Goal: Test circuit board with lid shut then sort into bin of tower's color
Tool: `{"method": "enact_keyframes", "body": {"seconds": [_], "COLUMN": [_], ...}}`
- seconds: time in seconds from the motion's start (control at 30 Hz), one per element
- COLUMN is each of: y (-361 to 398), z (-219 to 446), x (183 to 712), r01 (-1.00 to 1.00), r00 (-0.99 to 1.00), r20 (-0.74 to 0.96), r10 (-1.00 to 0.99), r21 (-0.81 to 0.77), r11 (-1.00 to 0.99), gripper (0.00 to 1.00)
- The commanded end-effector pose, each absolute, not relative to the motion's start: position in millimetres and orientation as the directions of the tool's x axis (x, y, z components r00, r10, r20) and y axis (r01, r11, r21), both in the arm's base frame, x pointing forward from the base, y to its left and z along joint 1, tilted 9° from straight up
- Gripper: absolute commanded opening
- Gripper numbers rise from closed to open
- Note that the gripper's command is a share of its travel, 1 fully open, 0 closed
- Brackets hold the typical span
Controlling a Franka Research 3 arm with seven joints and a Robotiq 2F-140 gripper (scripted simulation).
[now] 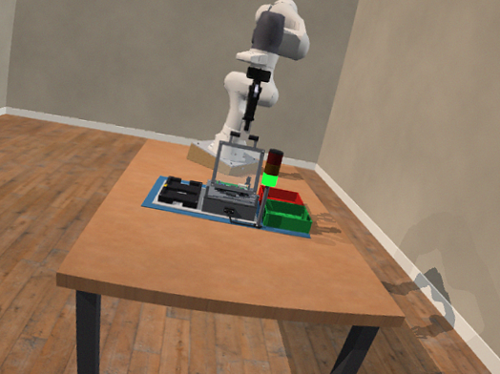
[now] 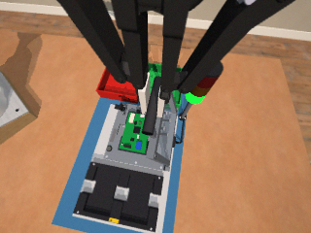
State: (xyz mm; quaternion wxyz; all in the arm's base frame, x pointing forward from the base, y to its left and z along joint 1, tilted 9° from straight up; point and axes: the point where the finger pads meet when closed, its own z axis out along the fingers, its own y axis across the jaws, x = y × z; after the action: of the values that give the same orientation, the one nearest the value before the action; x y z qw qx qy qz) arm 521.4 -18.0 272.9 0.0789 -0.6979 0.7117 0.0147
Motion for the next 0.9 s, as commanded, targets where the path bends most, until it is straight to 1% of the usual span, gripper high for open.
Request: {"method": "enact_keyframes", "body": {"seconds": [0.0, 0.57, 0.87], "y": [-16.3, -16.3, -17.0], "z": [273.3, 273.5, 277.3], "x": [521.9, 522.3, 531.9], "r01": [-0.995, -0.995, -0.995], "r00": [-0.013, -0.013, -0.013], "r20": [-0.135, -0.135, -0.135], "r10": [-0.991, -0.991, -0.991], "r21": [-0.092, -0.091, -0.091], "r11": [0.025, 0.025, 0.025], "gripper": [0.00, 0.00, 0.00]}}
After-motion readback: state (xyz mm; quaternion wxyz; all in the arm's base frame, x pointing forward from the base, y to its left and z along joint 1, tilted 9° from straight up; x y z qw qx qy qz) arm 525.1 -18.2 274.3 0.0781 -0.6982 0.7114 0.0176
